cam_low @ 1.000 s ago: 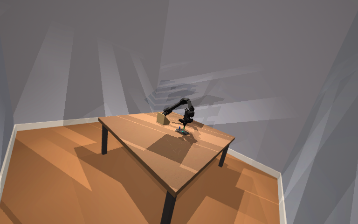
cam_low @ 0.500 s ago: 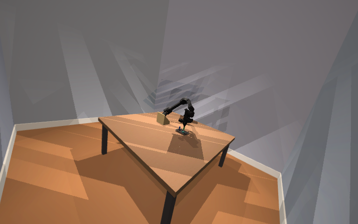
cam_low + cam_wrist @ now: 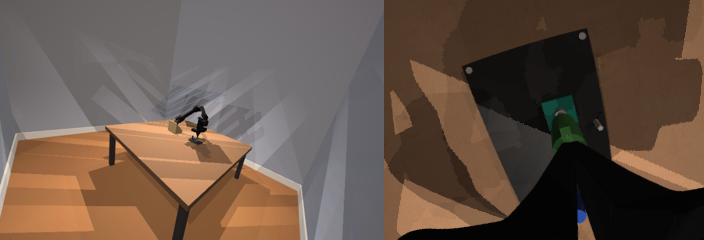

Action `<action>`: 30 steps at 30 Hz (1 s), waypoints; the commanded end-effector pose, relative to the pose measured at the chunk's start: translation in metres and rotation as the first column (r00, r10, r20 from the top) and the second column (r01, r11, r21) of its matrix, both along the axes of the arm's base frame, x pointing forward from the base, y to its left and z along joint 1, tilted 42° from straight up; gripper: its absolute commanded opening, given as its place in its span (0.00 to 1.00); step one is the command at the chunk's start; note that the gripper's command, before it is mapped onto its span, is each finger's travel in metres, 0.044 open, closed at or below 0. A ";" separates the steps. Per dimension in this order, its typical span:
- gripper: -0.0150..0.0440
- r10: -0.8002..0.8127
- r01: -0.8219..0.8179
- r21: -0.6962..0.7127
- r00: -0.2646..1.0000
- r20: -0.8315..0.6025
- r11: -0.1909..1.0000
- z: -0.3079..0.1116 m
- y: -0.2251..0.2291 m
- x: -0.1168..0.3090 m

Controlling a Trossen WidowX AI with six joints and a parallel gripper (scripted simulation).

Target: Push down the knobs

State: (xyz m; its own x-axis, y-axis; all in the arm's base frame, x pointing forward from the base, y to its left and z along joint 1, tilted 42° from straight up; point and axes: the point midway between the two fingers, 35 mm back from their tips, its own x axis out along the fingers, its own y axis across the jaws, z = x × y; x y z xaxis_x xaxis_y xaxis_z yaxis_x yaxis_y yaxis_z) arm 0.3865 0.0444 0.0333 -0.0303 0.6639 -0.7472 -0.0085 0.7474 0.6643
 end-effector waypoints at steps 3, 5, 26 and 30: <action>0.25 0.008 -0.008 0.002 1.000 0.001 1.000 -0.005 0.006 0.000; 0.25 0.008 -0.008 0.002 1.000 0.001 1.000 -0.006 0.008 0.000; 0.25 0.008 -0.008 0.002 1.000 0.001 1.000 -0.011 0.011 0.000; 0.25 0.008 -0.008 0.002 1.000 0.001 1.000 -0.011 0.011 0.000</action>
